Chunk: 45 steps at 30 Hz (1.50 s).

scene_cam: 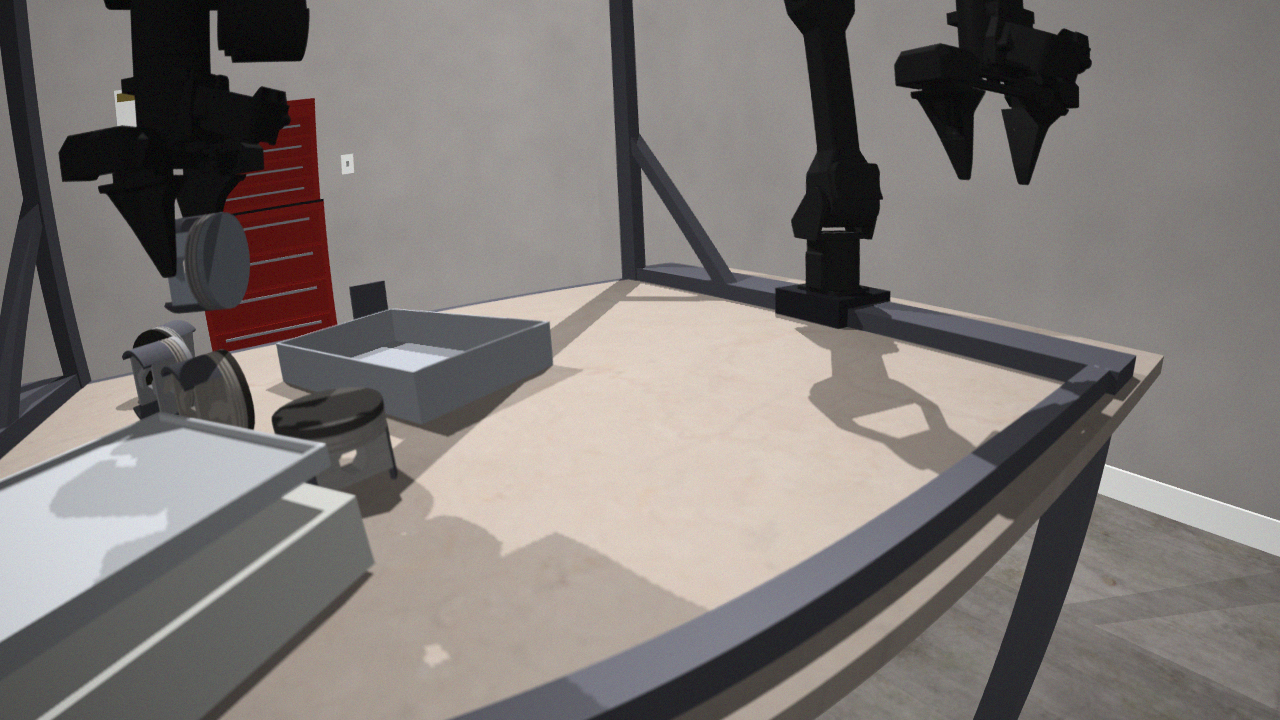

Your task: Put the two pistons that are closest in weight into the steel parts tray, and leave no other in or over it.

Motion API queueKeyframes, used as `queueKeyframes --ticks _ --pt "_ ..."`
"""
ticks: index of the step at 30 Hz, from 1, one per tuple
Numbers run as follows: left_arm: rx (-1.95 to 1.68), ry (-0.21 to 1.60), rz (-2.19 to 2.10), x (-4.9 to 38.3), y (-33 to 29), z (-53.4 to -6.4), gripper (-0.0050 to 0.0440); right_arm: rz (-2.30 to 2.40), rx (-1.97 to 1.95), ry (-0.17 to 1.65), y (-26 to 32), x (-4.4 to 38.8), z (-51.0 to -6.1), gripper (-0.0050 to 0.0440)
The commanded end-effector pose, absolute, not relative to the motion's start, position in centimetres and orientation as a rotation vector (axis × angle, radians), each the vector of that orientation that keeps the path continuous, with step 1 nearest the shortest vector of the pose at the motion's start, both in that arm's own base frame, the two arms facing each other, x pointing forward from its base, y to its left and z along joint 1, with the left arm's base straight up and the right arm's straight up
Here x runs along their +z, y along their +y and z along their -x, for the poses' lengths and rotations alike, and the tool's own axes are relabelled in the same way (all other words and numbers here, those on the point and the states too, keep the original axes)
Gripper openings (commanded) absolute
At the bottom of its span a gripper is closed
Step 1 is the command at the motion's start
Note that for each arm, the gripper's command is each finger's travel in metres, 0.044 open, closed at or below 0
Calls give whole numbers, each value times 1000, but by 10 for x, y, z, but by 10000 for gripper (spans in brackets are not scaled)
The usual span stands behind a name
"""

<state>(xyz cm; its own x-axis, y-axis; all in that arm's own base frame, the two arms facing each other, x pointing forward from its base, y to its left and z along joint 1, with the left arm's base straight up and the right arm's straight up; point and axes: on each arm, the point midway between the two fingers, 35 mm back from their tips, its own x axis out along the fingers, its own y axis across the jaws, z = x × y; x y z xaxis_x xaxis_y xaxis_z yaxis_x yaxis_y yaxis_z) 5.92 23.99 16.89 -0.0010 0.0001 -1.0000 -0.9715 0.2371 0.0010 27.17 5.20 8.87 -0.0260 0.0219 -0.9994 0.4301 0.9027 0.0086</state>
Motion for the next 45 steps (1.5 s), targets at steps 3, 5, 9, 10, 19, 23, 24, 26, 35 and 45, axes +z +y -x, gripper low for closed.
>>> queueKeyframes --ticks 3,5,9,10,19,23,24,26,35,45 --pt "1037 1300 1019 174 244 -60 400 -499 -478 1497 18 104 -268 158" --pt "1037 1300 1019 174 244 -60 400 -518 -500 1492 13 104 -267 158" --pt "1037 1300 1019 174 244 -60 400 -533 -517 1486 -1 106 -264 158" --pt "1037 1300 1019 174 244 -60 400 -533 -517 1487 -6 107 -263 158" --pt "1037 1300 1019 174 244 -60 400 -533 -513 1466 -50 117 -259 158" --pt "1037 1300 1019 174 244 -60 400 -532 -514 1465 -60 119 -257 158" --pt "1037 1300 1019 174 244 -60 400 -531 -515 1465 -65 119 -256 158" --pt "1037 1300 1019 174 244 -60 400 -532 -515 1472 -75 119 -254 158" --pt "1037 1300 1019 174 244 -60 400 -528 -521 1486 -119 121 -244 158" --pt "1037 1300 1019 174 244 -60 400 -528 -522 1485 -159 125 -236 158"
